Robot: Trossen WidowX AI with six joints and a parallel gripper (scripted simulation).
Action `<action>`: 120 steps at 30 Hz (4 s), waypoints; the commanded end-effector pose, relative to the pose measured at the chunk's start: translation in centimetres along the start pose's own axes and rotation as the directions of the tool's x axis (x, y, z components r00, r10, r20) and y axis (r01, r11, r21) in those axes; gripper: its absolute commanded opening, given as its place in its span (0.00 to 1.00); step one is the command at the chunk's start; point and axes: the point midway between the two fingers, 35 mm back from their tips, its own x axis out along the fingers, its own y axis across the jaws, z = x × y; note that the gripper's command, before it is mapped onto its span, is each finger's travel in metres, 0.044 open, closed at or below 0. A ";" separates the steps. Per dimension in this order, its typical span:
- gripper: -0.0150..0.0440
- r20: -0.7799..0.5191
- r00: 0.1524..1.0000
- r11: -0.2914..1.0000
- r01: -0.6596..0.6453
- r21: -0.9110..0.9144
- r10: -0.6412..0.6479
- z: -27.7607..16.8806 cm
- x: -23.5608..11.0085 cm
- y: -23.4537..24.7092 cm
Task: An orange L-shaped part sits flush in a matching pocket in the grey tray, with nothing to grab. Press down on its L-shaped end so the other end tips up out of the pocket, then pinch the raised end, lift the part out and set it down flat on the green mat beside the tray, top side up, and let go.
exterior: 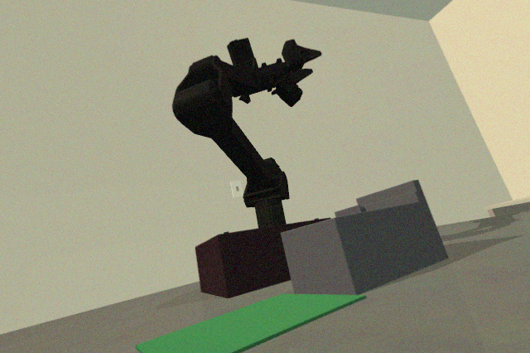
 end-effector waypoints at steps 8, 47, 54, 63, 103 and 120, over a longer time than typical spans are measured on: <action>0.58 0.049 0.994 0.873 -0.064 -0.483 0.100 1.4 2.5 -0.3; 0.56 0.961 -0.143 -0.388 0.893 0.228 0.236 24.5 -6.7 30.5; 0.56 0.983 -0.153 -0.433 0.883 0.181 0.099 25.2 -9.8 31.2; 0.56 0.983 -0.153 -0.433 0.883 0.181 0.098 31.4 -10.8 31.9; 0.56 0.983 -0.153 -0.433 0.883 0.180 0.098 36.1 -11.5 32.2; 0.56 0.984 -0.150 -0.434 0.883 0.179 0.099 35.1 -10.5 31.8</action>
